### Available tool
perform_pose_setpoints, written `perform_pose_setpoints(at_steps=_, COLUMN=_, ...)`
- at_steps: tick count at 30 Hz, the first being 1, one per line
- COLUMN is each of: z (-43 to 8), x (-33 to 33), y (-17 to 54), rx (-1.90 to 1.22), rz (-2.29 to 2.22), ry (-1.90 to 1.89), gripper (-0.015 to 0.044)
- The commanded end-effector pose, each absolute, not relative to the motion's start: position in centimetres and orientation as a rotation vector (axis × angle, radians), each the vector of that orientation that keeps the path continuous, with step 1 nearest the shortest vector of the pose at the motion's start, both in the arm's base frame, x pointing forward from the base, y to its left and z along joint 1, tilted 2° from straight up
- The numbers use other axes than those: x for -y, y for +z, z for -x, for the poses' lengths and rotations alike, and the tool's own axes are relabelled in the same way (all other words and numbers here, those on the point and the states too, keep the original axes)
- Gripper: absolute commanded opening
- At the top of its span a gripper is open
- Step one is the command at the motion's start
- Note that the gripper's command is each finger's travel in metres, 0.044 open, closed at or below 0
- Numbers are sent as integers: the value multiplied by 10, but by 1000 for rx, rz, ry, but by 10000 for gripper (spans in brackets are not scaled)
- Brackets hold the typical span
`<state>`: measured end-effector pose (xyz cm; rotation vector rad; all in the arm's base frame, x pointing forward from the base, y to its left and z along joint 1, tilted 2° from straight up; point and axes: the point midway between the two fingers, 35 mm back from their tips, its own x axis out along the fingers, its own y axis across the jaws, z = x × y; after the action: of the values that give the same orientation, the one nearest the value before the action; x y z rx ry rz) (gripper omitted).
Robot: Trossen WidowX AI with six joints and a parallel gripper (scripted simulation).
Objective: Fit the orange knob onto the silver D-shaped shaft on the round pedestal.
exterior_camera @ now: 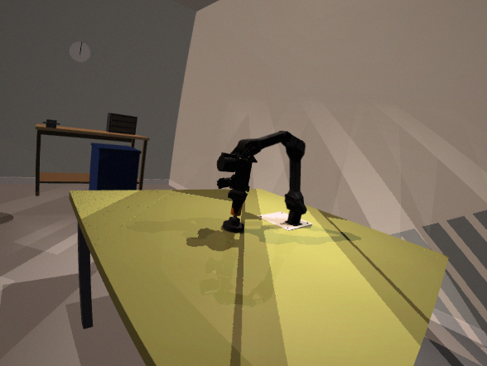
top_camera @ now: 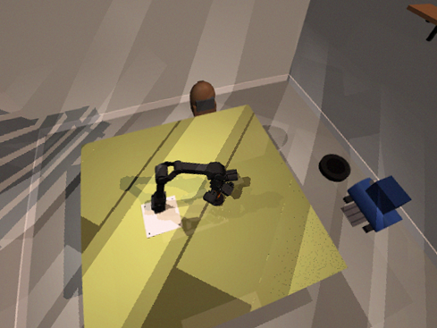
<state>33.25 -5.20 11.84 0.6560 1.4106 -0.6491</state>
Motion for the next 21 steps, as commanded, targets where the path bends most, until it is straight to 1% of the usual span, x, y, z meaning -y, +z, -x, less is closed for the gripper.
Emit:
perform_pose_setpoints(at_steps=1, z=-333, x=52, y=117, rx=-1409, rz=-661, ry=-648, gripper=0)
perform_pose_setpoints(at_steps=21, z=-333, x=52, y=115, rx=-1413, rz=-646, ry=-634, gripper=0)
